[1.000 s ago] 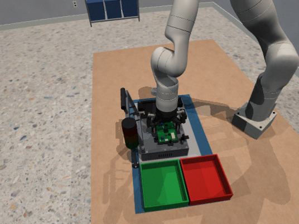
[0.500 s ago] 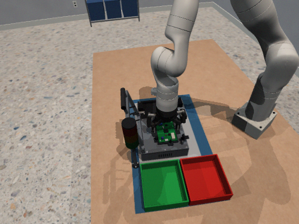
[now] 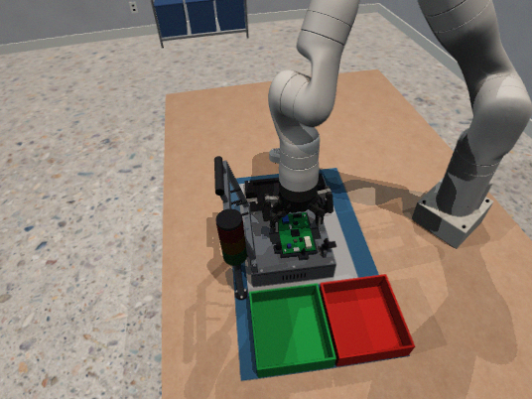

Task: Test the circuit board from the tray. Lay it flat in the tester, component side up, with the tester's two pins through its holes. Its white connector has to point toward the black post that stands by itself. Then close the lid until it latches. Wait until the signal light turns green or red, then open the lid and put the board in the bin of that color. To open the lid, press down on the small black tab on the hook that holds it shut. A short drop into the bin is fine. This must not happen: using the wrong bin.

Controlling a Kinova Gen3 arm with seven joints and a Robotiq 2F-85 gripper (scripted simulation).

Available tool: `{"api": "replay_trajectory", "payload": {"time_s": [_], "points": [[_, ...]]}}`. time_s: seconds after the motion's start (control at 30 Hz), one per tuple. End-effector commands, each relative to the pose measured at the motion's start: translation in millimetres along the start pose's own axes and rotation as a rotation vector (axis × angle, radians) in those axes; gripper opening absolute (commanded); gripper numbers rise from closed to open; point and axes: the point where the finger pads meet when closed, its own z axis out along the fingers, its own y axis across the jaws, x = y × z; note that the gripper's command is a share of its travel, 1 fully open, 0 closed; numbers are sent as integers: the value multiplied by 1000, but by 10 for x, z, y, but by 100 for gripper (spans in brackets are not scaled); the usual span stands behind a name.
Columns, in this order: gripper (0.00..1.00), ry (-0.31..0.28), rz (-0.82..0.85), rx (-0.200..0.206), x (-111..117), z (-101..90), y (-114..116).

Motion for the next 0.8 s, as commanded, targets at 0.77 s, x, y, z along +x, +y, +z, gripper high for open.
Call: {"api": "replay_trajectory", "payload": {"time_s": [0.77], "points": [[100,4,8,16,36,-1327,-28]]}}
